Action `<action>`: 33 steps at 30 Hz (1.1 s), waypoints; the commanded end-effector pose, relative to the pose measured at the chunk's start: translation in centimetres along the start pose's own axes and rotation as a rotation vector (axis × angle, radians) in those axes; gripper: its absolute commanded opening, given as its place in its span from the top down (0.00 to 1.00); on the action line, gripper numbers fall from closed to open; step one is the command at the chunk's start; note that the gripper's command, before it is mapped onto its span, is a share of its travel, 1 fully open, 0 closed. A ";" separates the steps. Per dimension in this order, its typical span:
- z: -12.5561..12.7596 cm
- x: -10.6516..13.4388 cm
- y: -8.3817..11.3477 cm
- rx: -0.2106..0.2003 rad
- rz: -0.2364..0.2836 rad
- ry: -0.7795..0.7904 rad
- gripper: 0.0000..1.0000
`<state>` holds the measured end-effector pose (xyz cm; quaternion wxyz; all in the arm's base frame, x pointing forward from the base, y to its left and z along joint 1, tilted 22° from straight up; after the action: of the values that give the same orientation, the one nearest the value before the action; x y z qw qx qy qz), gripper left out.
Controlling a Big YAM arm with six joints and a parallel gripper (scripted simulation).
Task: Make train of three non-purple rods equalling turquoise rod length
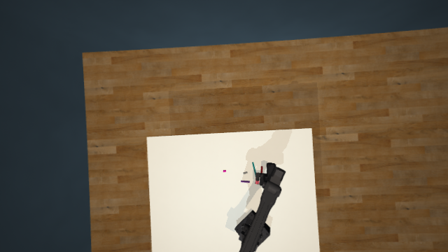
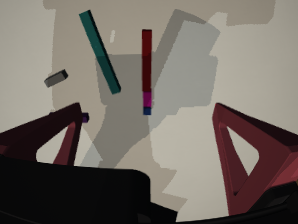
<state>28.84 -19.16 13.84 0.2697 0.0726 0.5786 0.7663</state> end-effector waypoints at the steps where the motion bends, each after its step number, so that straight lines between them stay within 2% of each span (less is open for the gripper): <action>1: 0.1 -0.9 0.7 -0.002 -0.013 0.013 0.00; 10: 0.1 -0.9 0.7 -0.002 -0.014 0.013 0.00; 12: 0.1 -1.2 1.3 0.002 -0.028 0.018 0.00; 14: 0.0 -2.0 2.8 0.010 -0.063 0.020 0.00; 19: -0.2 -2.0 3.2 0.008 -0.054 0.016 0.00; 31: 0.1 -1.7 10.4 0.015 -0.067 0.023 0.00; 33: -0.2 -1.7 10.6 0.010 -0.048 0.015 0.00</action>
<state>26.28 -20.61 21.25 0.2796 0.0721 0.5803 0.7615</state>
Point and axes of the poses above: the point where the finger pads meet when closed, its own y axis back along the fingers, its own z axis across the jaws, x = y × z, the point moved 6 cm from there along y, back along the fingers, and after that the axes turned 11 degrees about -y, right-handed, at the moved point
